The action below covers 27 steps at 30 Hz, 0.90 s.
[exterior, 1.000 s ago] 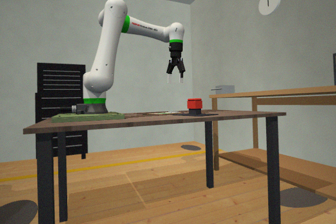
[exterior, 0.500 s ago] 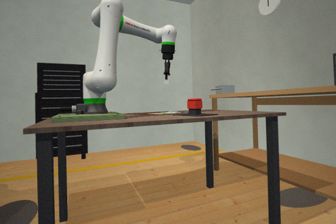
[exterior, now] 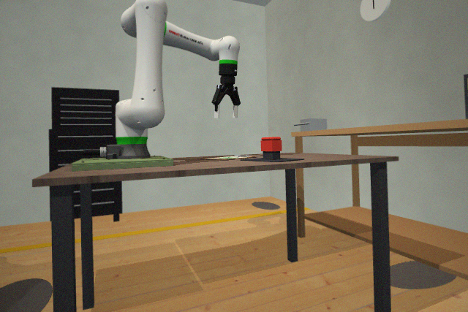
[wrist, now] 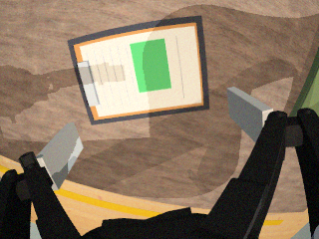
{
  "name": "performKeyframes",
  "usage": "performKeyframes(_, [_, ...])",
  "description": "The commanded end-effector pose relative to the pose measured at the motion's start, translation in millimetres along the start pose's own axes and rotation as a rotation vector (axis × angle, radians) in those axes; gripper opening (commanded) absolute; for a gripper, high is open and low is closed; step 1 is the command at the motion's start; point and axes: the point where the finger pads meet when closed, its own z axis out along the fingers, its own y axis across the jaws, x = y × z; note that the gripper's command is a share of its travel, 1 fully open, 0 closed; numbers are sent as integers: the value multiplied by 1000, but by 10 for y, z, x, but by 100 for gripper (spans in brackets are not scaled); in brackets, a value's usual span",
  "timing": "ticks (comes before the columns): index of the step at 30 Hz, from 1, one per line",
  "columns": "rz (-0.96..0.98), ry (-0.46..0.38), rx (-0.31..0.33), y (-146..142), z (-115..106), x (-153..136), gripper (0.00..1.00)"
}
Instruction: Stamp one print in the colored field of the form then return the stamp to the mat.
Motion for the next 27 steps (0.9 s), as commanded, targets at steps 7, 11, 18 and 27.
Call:
performKeyframes(7, [516, 39, 17, 10, 7, -46, 100])
performKeyframes(11, [683, 49, 21, 10, 17, -44, 100])
performKeyframes(18, [971, 74, 25, 43, 712, 49, 100])
performKeyframes(27, [1325, 136, 31, 71, 894, 72, 100])
